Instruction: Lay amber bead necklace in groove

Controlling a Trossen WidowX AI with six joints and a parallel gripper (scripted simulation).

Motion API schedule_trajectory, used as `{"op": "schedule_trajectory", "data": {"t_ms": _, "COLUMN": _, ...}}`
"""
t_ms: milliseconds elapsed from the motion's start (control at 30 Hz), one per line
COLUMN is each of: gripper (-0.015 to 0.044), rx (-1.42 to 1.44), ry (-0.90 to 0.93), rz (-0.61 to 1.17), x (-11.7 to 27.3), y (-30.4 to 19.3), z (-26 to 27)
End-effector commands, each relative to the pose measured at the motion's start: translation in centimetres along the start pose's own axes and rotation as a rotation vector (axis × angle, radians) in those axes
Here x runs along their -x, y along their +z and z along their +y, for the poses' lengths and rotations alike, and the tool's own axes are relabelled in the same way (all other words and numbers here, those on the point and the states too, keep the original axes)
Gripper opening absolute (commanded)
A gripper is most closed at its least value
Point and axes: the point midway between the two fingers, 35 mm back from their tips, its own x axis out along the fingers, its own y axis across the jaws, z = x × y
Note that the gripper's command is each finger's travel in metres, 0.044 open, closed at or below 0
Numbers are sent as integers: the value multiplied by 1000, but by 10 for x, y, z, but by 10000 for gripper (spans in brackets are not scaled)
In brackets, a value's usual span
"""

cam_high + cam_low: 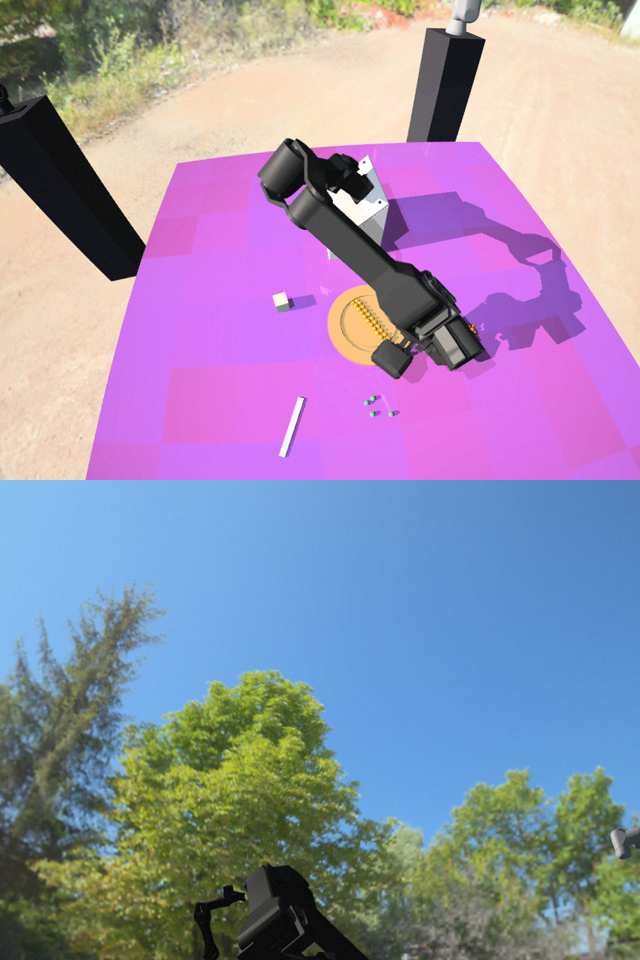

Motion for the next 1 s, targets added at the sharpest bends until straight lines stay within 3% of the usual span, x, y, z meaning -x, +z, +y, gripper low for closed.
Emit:
{"op": "schedule_trajectory", "data": {"t_ms": 0, "gripper": 310, "rx": 819, "ry": 10, "rz": 3, "x": 1, "y": -4, "z": 1}}
{"op": "schedule_trajectory", "data": {"t_ms": 967, "gripper": 310, "rx": 826, "ry": 1, "rz": -2, "x": -14, "y": -2, "z": 0}}
